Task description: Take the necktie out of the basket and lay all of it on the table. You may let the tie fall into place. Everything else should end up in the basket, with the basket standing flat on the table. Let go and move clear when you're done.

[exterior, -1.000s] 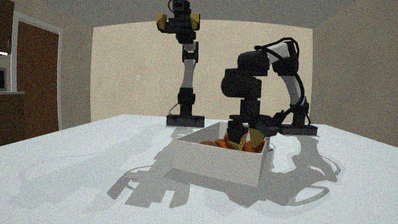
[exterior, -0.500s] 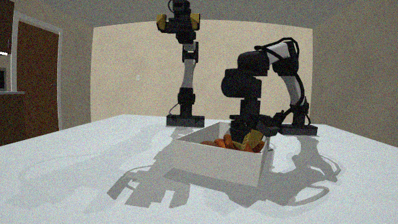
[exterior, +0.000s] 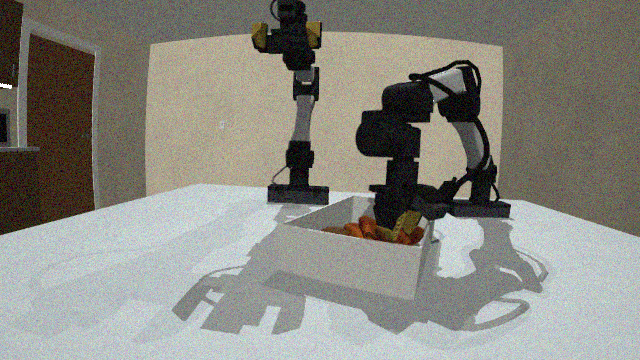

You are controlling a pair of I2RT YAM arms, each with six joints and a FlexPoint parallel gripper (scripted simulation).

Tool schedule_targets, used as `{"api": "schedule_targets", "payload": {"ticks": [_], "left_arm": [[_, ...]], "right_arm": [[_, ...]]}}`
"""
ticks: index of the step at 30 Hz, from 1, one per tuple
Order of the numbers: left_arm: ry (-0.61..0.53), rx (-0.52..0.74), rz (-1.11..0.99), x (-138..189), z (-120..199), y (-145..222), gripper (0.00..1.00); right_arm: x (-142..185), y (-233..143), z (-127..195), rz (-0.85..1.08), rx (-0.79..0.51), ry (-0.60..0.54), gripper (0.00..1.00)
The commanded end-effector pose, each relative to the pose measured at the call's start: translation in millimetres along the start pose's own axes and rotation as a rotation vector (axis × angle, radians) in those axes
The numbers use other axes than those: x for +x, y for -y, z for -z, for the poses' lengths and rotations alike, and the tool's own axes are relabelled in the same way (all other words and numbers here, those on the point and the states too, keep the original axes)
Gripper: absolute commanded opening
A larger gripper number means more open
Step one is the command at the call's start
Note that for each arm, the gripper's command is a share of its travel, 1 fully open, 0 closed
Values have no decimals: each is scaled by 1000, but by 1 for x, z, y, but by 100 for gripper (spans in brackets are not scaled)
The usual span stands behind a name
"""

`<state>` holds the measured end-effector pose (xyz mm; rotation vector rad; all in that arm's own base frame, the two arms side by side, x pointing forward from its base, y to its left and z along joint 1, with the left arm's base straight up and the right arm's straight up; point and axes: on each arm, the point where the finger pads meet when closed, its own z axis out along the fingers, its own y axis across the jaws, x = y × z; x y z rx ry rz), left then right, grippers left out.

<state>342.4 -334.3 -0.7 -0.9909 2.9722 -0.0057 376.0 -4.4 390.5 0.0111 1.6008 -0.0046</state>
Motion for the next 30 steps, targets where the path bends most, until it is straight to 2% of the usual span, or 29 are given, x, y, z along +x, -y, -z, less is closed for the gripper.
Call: {"api": "schedule_targets", "payload": {"ticks": [1,4,13,23,30], "left_arm": [[-12,-10,1,4,-4,2,22],[-12,-10,1,4,-4,2,21],[-12,-10,1,4,-4,2,7],[-12,-10,1,4,-3,2,7],[-12,-10,1,3,15,2,7]], "right_arm": [[0,0,0,0,0,0,100],[0,0,0,0,0,0,100],[0,0,0,0,0,0,100],[0,0,0,0,0,0,100],[0,0,0,0,0,0,100]]}}
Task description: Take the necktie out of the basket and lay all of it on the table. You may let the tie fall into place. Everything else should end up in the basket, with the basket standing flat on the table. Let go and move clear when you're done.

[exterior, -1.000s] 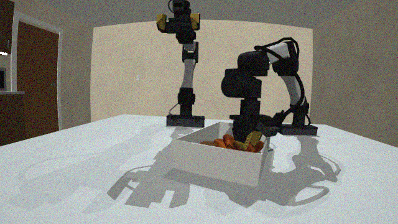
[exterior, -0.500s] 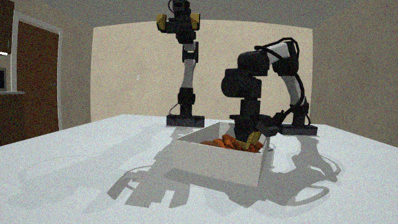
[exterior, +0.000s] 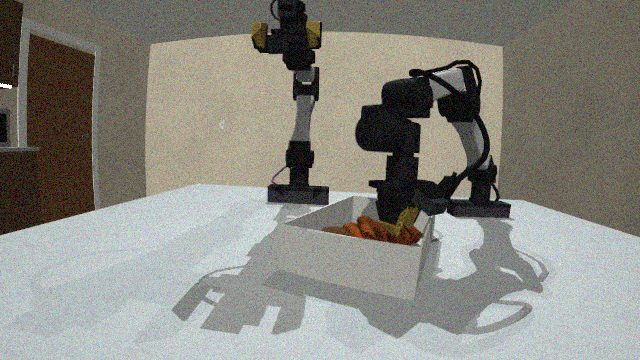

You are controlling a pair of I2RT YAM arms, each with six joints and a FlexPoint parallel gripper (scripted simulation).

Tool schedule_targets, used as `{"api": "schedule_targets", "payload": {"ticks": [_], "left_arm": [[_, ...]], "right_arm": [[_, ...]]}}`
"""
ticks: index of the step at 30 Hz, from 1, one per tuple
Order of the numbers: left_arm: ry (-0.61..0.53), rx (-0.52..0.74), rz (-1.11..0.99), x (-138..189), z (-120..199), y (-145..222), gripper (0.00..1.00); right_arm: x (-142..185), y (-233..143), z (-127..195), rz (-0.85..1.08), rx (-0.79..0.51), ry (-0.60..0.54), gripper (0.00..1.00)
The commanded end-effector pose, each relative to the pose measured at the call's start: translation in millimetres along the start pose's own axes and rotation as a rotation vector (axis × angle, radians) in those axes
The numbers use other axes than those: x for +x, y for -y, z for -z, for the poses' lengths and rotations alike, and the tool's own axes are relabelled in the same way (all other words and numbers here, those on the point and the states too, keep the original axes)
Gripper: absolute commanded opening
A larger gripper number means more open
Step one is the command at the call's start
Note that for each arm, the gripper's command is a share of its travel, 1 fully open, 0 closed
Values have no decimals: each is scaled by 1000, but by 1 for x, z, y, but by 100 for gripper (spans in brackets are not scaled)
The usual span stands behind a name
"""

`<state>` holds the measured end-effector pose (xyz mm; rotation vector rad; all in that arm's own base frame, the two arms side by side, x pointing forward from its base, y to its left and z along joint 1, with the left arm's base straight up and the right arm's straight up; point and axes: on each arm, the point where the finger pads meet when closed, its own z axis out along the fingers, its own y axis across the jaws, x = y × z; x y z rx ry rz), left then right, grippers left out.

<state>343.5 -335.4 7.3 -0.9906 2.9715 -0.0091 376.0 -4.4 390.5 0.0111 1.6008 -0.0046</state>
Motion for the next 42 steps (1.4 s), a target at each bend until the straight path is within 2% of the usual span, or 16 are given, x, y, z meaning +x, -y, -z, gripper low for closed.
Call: {"api": "schedule_targets", "payload": {"ticks": [1,13,25,32,40,42], "left_arm": [[-12,-12,1,4,10,0,7],[-12,-12,1,3,43,1,7],[-12,-12,1,3,56,1,7],[-12,-12,1,3,83,1,7],[-12,-12,1,2,129,2,7],[-12,-12,1,2,129,2,7]], "right_arm": [[0,0,0,0,0,0,100],[0,0,0,0,0,0,100],[0,0,0,0,0,0,100],[0,0,0,0,0,0,100],[0,0,0,0,0,0,100],[0,0,0,0,0,0,100]]}}
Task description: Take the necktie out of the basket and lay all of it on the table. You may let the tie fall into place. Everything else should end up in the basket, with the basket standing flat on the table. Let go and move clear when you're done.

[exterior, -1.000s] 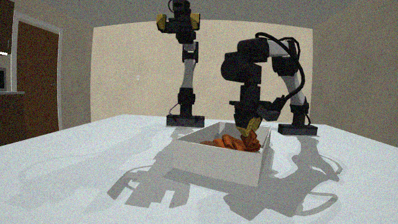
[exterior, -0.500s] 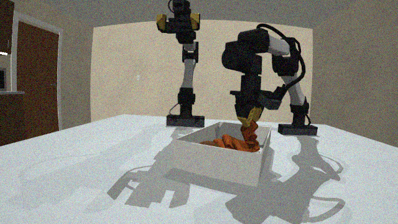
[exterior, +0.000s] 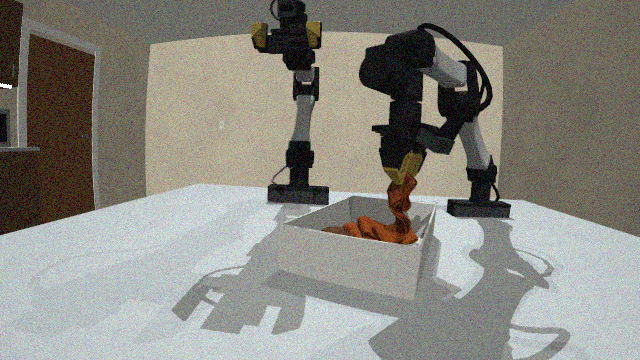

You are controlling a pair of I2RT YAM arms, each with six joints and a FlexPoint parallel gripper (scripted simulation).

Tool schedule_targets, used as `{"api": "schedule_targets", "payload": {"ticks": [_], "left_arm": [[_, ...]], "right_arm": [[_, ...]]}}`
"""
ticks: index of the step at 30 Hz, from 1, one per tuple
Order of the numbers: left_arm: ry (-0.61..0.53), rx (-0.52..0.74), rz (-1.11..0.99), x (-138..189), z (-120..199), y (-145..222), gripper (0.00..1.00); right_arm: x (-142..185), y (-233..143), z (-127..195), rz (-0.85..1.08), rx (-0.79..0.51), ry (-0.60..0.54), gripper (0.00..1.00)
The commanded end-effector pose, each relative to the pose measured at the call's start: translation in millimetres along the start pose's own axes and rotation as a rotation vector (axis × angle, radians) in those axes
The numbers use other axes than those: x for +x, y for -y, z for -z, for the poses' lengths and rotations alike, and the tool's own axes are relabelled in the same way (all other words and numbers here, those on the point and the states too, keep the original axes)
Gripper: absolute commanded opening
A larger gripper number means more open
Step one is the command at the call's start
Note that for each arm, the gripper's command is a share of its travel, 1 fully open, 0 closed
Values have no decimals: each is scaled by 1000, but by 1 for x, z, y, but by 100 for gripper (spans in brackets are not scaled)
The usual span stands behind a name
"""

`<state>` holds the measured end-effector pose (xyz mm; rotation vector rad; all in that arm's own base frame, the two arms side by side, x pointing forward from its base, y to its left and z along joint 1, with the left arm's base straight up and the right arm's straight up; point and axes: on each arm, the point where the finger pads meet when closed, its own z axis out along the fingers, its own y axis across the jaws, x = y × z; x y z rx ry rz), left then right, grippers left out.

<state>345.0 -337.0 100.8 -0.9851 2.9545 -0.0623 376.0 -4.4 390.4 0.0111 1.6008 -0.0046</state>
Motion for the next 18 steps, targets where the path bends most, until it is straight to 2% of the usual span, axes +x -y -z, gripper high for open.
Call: {"api": "schedule_targets", "payload": {"ticks": [1,15,18], "left_arm": [[-17,-50,1,3,41,0,7],[-17,-50,1,2,130,5,7],[-17,-49,0,2,136,5,7]], "right_arm": [[0,0,0,0,0,0,100],[0,0,0,0,0,0,100],[0,0,0,0,0,0,100]]}}
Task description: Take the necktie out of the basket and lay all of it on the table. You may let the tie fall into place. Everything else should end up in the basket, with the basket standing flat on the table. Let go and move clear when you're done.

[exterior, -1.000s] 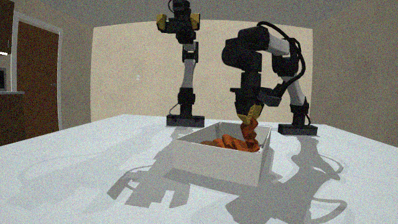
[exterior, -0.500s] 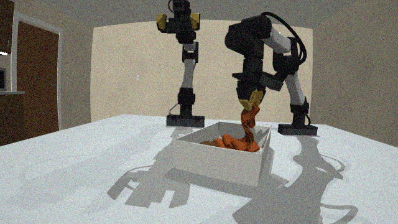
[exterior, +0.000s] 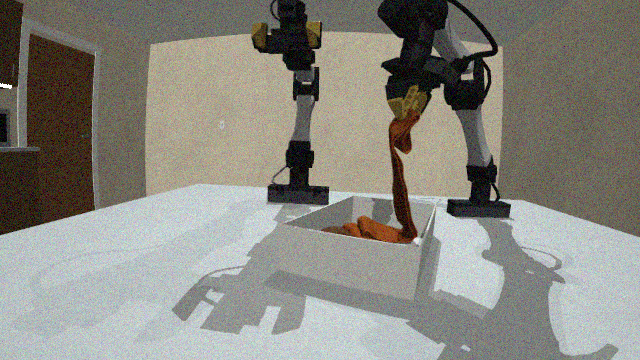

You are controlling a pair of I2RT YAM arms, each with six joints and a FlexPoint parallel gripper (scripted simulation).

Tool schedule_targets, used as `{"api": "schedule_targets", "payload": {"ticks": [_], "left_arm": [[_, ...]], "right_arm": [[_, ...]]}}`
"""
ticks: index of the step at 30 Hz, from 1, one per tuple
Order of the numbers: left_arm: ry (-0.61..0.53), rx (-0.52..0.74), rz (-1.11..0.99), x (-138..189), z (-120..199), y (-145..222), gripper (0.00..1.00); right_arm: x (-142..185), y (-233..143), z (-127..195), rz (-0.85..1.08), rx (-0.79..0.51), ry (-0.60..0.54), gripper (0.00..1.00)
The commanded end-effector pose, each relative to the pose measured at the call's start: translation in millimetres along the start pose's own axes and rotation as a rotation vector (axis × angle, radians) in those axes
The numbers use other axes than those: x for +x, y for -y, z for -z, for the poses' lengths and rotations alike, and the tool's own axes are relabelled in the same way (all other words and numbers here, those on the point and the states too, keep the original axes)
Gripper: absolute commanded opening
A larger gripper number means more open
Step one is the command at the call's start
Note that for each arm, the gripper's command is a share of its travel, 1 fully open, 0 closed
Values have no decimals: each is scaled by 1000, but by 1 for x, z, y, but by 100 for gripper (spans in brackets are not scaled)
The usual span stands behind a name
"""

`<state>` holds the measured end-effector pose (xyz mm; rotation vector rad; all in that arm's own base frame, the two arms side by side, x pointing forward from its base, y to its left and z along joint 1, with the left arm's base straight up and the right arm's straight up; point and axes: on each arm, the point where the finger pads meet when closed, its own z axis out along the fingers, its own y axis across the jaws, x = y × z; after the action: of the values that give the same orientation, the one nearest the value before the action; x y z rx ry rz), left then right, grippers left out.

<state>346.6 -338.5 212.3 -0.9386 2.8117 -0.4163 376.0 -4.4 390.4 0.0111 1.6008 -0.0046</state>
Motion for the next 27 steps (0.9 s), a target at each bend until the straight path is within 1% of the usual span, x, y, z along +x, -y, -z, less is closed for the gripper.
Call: {"api": "schedule_targets", "payload": {"ticks": [1,7,12,17,27], "left_arm": [[-57,-314,0,2,30,6,7],[-50,-274,0,1,56,15,7],[-41,-218,0,0,70,19,7],[-34,-177,0,0,73,20,7],[-32,-170,0,-2,76,12,7]], "right_arm": [[0,0,0,0,0,0,100],[0,0,0,0,0,0,100],[0,0,0,0,0,0,100],[0,0,0,0,0,0,100],[0,0,0,0,0,0,100]]}}
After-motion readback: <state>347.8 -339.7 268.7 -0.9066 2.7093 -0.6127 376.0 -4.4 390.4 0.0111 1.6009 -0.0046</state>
